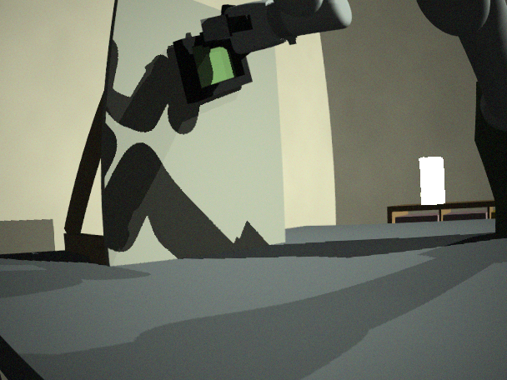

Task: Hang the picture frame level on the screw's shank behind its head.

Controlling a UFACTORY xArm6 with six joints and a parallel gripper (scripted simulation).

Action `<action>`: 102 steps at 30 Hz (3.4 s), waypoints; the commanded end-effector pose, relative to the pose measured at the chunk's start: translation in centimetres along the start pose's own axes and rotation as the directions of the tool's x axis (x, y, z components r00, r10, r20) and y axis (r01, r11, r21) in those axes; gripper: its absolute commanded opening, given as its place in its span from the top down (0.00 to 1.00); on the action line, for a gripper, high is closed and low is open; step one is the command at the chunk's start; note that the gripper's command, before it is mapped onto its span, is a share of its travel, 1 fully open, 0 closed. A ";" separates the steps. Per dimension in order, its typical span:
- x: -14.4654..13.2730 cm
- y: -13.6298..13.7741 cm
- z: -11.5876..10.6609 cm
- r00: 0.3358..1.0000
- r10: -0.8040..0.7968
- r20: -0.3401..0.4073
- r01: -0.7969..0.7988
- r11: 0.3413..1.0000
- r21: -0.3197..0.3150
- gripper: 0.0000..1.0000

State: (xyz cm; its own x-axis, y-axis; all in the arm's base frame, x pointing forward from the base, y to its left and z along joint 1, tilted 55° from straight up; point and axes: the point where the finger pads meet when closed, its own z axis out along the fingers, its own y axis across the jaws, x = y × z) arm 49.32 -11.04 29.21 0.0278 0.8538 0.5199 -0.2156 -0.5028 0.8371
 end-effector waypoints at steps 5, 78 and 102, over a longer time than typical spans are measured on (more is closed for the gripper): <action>0.0 0.2 0.0 1.000 0.000 0.000 0.000 1.000 -0.002 1.00; -0.2 0.6 0.1 0.999 0.038 0.002 -0.038 0.999 -0.002 1.00; -0.8 0.7 0.1 0.992 0.125 0.007 -0.125 0.992 -0.002 1.00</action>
State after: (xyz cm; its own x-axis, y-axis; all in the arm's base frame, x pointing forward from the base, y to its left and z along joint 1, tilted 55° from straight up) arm 49.20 -11.89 29.31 0.0107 0.7933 0.6088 -0.2172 -0.5924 0.7758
